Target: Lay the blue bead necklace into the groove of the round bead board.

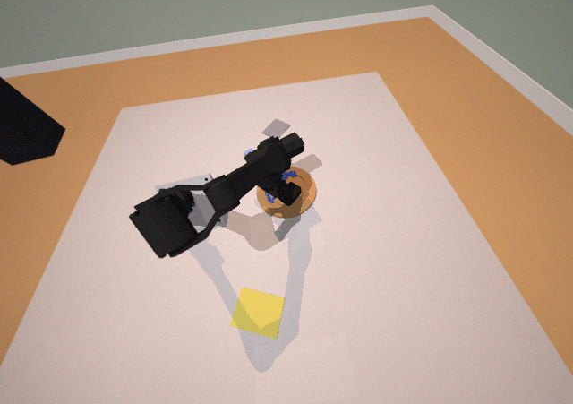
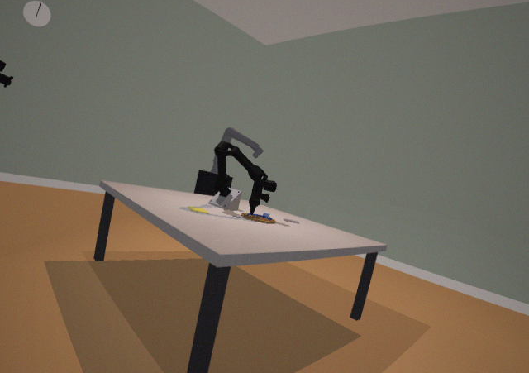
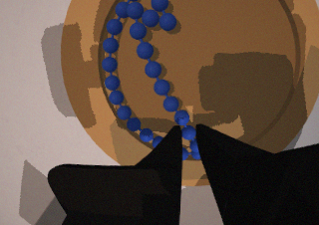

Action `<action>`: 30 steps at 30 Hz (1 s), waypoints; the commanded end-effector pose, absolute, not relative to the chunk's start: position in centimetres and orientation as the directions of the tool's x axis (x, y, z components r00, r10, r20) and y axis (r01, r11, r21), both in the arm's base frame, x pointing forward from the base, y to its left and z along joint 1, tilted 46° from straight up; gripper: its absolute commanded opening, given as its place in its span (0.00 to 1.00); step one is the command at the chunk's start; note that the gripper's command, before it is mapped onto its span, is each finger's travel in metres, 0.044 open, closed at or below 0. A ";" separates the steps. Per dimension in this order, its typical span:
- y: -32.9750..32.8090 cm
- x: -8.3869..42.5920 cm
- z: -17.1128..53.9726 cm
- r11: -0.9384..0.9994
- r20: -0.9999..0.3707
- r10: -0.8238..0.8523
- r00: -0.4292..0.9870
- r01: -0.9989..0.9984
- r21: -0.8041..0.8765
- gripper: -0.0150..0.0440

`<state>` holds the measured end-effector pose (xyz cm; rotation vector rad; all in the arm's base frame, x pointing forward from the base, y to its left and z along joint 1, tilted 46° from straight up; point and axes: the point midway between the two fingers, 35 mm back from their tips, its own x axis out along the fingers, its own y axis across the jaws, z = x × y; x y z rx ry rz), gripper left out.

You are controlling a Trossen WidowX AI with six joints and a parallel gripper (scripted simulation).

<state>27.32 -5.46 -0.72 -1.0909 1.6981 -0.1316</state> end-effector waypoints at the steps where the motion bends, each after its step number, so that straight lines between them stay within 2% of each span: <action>1: -5.5 27.4 -0.7 0.576 -0.705 -0.709 -0.018 -0.591 -0.564 0.25; 30: -5.6 27.3 0.3 0.572 -0.702 -0.712 -0.021 -0.597 -0.563 0.25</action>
